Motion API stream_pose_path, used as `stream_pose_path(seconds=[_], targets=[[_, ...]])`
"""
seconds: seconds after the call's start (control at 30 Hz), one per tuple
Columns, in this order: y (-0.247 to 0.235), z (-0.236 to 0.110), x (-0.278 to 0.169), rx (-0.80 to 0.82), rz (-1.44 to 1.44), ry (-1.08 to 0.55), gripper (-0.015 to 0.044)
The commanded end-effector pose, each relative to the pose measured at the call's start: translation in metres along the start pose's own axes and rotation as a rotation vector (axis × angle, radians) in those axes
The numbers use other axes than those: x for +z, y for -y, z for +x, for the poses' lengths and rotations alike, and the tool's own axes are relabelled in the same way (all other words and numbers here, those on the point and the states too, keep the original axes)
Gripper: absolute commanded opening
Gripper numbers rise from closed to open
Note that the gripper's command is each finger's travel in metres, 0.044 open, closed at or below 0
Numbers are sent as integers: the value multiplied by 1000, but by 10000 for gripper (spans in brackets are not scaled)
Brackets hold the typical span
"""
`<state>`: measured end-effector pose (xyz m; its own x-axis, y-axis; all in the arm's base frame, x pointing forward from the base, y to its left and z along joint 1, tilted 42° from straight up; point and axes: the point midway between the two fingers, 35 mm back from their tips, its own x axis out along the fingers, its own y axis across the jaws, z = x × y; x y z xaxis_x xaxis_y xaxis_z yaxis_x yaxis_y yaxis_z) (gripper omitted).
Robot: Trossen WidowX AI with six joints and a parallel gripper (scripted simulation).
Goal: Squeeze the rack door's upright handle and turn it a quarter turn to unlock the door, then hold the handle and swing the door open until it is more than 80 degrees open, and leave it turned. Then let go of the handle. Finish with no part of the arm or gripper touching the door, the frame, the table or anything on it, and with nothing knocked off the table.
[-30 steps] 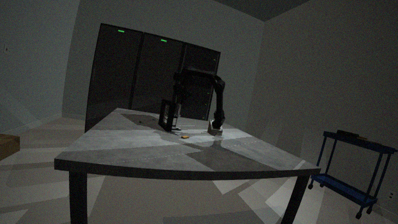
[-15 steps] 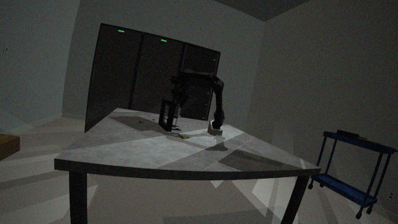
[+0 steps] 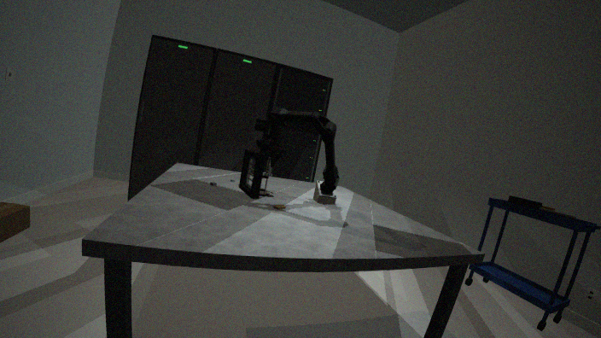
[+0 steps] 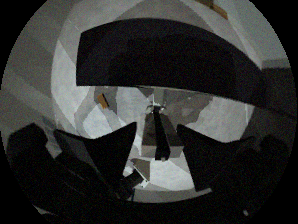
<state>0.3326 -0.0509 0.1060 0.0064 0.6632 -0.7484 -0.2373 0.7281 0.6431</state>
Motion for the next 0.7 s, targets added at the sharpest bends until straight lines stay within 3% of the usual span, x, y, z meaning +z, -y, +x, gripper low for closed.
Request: stream_pose_path(seconds=[0.0,0.13,0.67], targets=[[1,3,-1,-4,8,-12,204],[1,3,-1,-4,8,-12,99],[1,3,-1,-4,8,-12,11]])
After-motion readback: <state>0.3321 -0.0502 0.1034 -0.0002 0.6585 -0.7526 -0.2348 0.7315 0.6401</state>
